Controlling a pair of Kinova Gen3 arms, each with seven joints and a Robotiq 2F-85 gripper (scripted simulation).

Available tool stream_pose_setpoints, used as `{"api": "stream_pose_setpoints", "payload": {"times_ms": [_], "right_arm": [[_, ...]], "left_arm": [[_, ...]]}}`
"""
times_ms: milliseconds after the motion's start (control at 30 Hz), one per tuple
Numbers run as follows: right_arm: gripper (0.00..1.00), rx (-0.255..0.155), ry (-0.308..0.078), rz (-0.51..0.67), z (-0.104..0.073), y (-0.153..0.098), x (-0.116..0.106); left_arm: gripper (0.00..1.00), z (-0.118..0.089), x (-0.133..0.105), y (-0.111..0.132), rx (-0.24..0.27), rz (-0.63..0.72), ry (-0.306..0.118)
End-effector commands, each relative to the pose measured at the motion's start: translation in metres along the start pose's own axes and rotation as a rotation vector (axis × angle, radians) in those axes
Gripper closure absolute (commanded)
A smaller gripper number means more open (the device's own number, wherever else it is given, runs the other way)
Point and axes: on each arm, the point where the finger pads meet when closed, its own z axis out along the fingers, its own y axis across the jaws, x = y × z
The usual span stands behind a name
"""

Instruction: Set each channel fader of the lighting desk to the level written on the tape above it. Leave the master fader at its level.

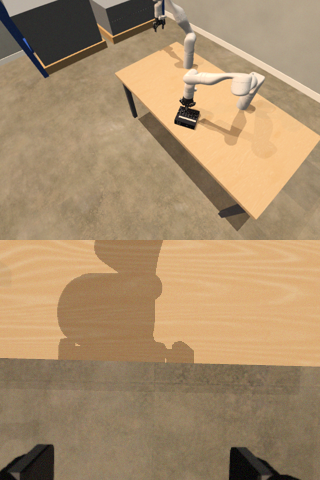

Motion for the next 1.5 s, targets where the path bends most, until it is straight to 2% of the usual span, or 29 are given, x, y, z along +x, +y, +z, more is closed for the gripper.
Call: {"api": "stream_pose_setpoints", "payload": {"times_ms": [0,1467], "right_arm": [[0.002,0.0,-0.002,0.0,-0.001,0.0,0.0],[0.002,0.0,-0.002,0.0,-0.001,0.0,0.0]], "left_arm": [[0.903,-0.001,-0.001,0.0,0.001,-0.001,-0.001],[0.903,-0.001,-0.019,0.0,0.001,-0.001,-0.001]]}}
